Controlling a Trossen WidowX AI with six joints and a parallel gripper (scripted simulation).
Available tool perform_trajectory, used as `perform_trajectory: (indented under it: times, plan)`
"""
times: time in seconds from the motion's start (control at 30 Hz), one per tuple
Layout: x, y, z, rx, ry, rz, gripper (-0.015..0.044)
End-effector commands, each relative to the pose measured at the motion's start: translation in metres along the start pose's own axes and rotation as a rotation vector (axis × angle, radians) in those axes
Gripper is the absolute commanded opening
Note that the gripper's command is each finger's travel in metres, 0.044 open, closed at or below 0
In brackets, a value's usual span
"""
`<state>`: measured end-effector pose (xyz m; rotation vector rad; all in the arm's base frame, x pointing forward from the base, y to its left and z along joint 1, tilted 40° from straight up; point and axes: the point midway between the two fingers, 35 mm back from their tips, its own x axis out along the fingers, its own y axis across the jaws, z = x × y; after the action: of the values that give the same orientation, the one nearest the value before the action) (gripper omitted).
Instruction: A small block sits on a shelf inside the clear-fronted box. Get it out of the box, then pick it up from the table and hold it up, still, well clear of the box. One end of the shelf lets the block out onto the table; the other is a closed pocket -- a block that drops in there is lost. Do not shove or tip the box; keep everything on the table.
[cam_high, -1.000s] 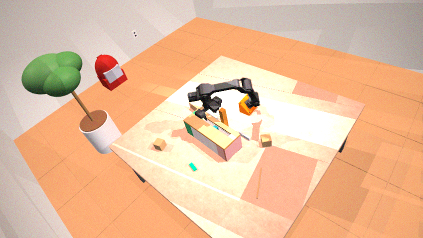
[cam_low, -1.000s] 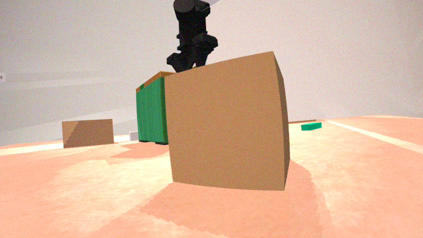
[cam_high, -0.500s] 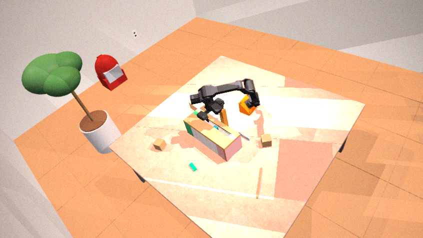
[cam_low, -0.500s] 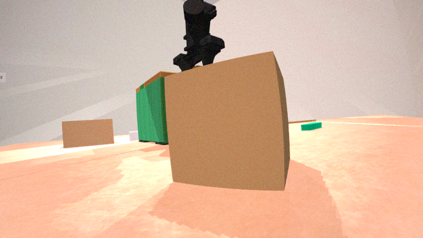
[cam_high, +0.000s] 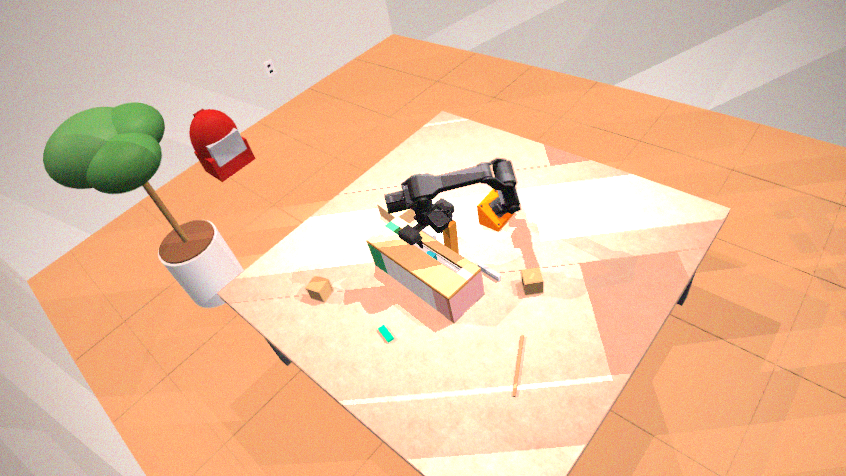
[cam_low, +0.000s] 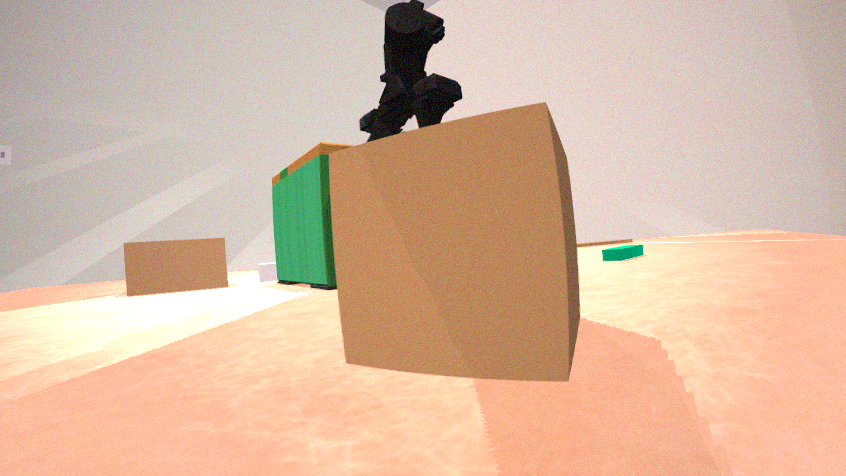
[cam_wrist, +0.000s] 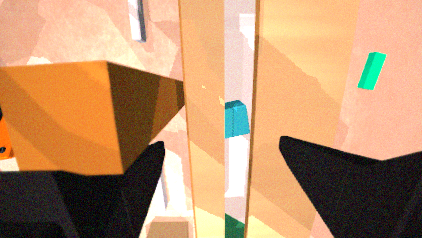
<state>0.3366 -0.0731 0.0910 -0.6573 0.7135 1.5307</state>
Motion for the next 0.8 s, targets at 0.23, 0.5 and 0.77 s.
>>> perform_trajectory:
  times: [0.23, 0.5, 0.77]
  plan:
    - [0.0, 0.001, 0.02, 0.006, -0.006, -0.002, 0.04]
    - [0.0, 0.001, 0.033, 0.008, -0.008, -0.003, 0.04]
    - [0.001, 0.003, 0.047, 0.01, -0.011, -0.003, 0.04]
